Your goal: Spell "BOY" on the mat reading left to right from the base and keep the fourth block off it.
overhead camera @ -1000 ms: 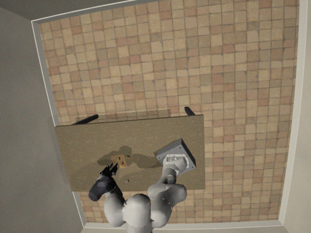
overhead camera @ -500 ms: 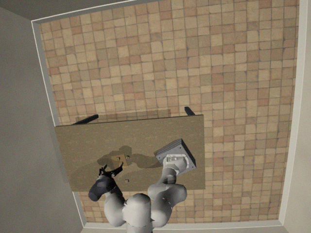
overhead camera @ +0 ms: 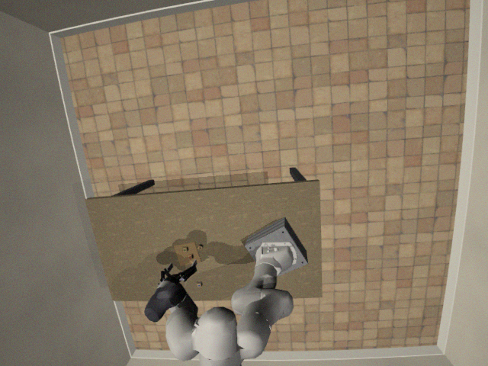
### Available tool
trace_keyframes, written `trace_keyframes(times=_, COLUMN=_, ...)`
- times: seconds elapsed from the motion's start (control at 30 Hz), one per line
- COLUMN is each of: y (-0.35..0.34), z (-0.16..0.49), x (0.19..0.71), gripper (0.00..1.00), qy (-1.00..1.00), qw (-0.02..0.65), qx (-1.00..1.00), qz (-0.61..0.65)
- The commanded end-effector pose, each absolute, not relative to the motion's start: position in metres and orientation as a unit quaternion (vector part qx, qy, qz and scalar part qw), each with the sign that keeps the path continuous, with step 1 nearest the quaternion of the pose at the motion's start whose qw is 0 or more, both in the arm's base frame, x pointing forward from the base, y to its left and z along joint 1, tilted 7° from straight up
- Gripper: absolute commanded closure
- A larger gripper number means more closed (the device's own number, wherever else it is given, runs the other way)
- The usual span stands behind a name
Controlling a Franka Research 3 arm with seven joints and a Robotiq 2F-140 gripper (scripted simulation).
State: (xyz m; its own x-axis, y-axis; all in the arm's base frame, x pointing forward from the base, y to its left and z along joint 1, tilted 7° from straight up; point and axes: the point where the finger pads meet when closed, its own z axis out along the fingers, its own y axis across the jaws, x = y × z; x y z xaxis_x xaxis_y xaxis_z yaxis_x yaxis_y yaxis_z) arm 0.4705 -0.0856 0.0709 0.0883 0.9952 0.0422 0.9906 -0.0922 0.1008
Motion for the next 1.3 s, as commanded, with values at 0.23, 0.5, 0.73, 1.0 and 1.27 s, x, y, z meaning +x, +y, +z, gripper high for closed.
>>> trace_keyframes(times=0.23, y=-0.0683, z=0.0693, x=0.4665, gripper=0.63, qy=0.692, qw=0.028, qx=0.720, qz=0.051)
trace_keyframes(times=0.5, y=-0.0683, z=0.0693, x=0.4665, gripper=0.63, qy=0.692, qw=0.028, qx=0.720, qz=0.051)
trace_keyframes(times=0.73, y=-0.0683, z=0.0693, x=0.4665, gripper=0.63, qy=0.692, qw=0.028, qx=0.720, qz=0.051)
trace_keyframes(times=1.0, y=-0.0683, z=0.0693, x=0.4665, gripper=0.63, qy=0.692, qw=0.028, qx=0.720, qz=0.051)
trace_keyframes(times=1.27, y=-0.0683, z=0.0692, x=0.4665, gripper=0.63, qy=0.692, qw=0.028, qx=0.720, qz=0.051)
